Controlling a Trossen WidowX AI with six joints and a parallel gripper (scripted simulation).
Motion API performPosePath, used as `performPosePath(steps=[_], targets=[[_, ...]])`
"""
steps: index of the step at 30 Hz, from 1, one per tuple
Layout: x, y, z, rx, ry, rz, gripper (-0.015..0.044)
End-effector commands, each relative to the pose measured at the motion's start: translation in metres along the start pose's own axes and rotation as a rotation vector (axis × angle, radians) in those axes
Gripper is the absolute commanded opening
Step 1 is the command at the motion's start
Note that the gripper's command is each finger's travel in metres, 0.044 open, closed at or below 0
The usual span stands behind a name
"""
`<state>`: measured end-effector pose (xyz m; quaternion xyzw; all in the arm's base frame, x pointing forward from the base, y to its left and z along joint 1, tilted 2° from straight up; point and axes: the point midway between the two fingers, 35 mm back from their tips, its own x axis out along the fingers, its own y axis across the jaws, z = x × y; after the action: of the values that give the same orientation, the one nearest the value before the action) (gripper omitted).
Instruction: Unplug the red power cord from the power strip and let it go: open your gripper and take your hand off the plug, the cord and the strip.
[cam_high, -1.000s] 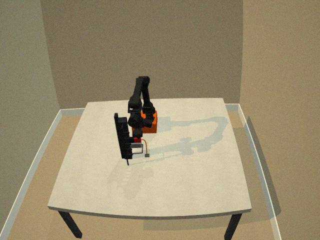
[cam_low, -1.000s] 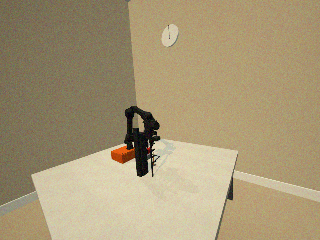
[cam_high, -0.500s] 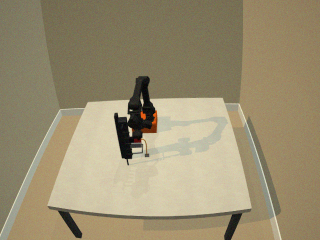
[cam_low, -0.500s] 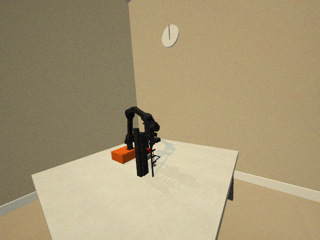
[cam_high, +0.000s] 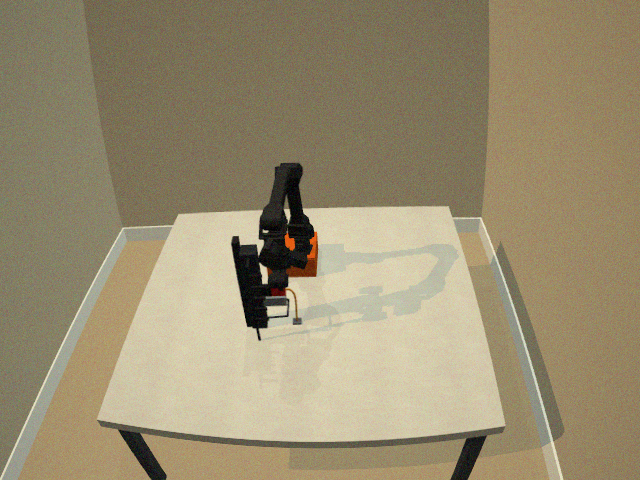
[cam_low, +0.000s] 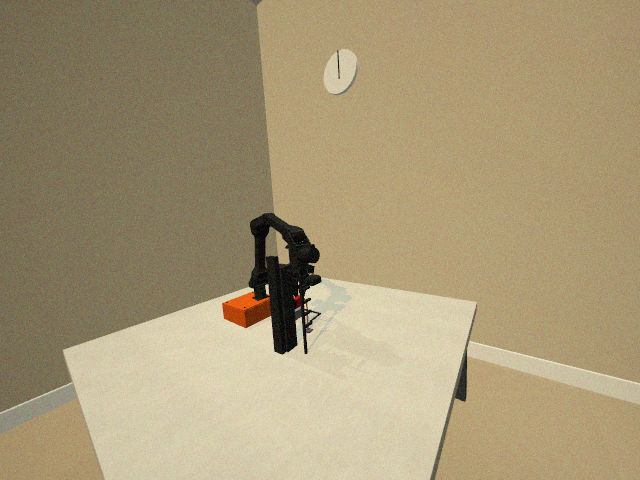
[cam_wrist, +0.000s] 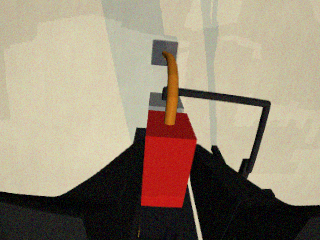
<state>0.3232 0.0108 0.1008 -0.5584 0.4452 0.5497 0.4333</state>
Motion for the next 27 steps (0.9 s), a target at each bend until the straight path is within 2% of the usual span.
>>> performPosePath(steps=[1, 27], targets=[[0.0, -0.001, 0.007, -0.001, -0.002, -0.001, 0.0], [-0.001, -0.001, 0.05, -0.002, -0.006, 0.0, 0.0]])
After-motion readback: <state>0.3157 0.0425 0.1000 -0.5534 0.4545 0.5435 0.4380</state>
